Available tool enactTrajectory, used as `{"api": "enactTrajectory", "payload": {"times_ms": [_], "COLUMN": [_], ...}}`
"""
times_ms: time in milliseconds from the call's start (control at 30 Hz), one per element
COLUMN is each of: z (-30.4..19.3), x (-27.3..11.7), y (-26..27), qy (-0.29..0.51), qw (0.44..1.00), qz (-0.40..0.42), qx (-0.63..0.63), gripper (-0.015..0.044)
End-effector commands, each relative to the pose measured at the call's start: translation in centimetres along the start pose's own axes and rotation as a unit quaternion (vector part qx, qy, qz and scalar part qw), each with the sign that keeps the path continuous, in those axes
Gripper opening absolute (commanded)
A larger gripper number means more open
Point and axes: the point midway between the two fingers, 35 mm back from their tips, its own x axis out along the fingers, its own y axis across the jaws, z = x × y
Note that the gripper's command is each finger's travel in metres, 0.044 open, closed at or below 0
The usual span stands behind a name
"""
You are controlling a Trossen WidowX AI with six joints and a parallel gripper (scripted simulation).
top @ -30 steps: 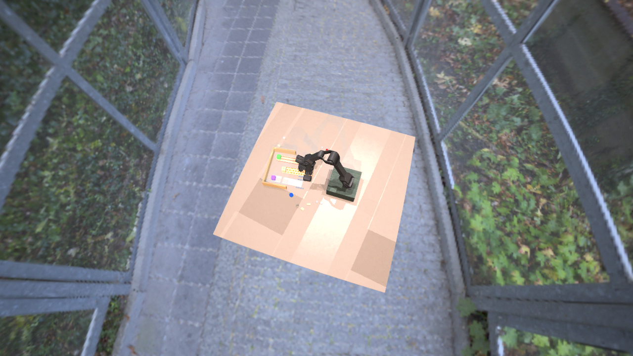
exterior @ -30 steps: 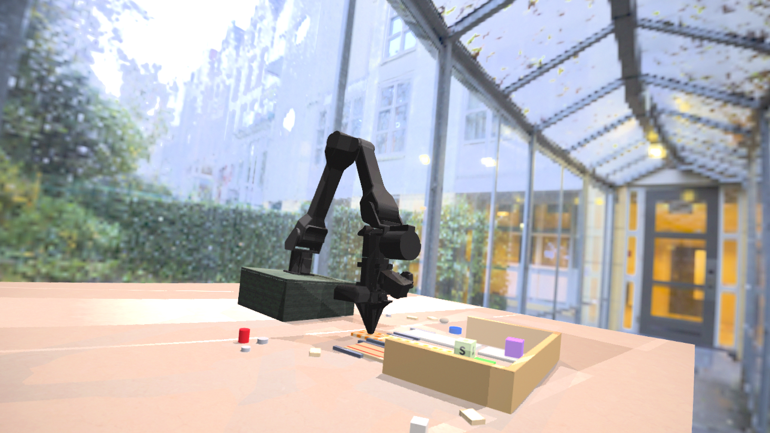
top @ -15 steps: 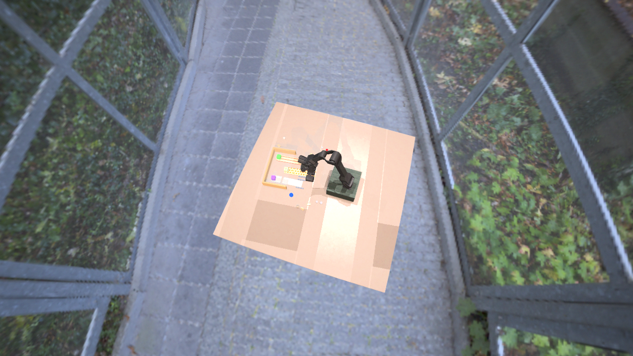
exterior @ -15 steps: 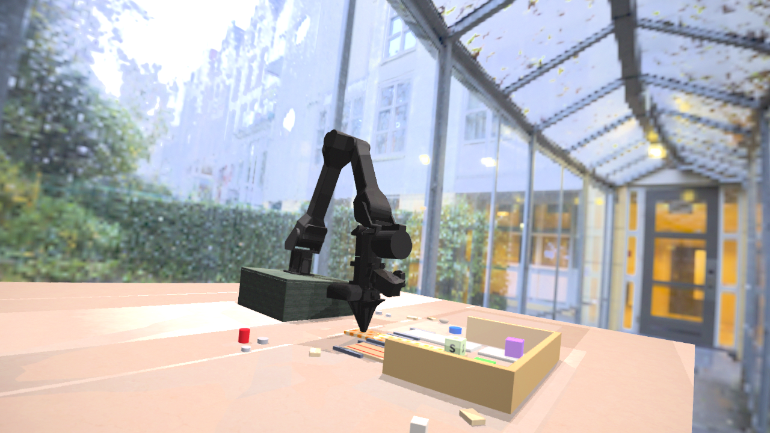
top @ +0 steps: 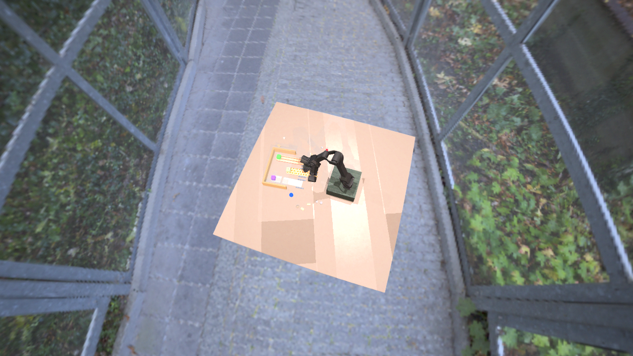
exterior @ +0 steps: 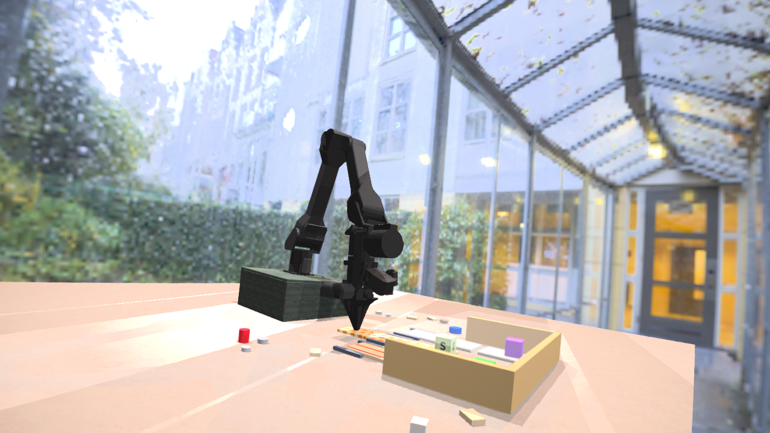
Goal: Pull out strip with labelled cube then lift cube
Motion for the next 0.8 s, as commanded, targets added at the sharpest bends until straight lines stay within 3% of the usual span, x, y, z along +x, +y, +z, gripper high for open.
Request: {"api": "enactTrajectory", "payload": {"times_ms": [0, 767], "z": [-1.7, -4.3], "x": [0.6, 0.5], "y": [0.3, 0.4], "qy": [0.019, 0.02], "qw": [1.0, 1.0], "qz": [0.004, 0.004], "qx": [-0.001, -0.001], "gripper": [0.0, 0.0]}}
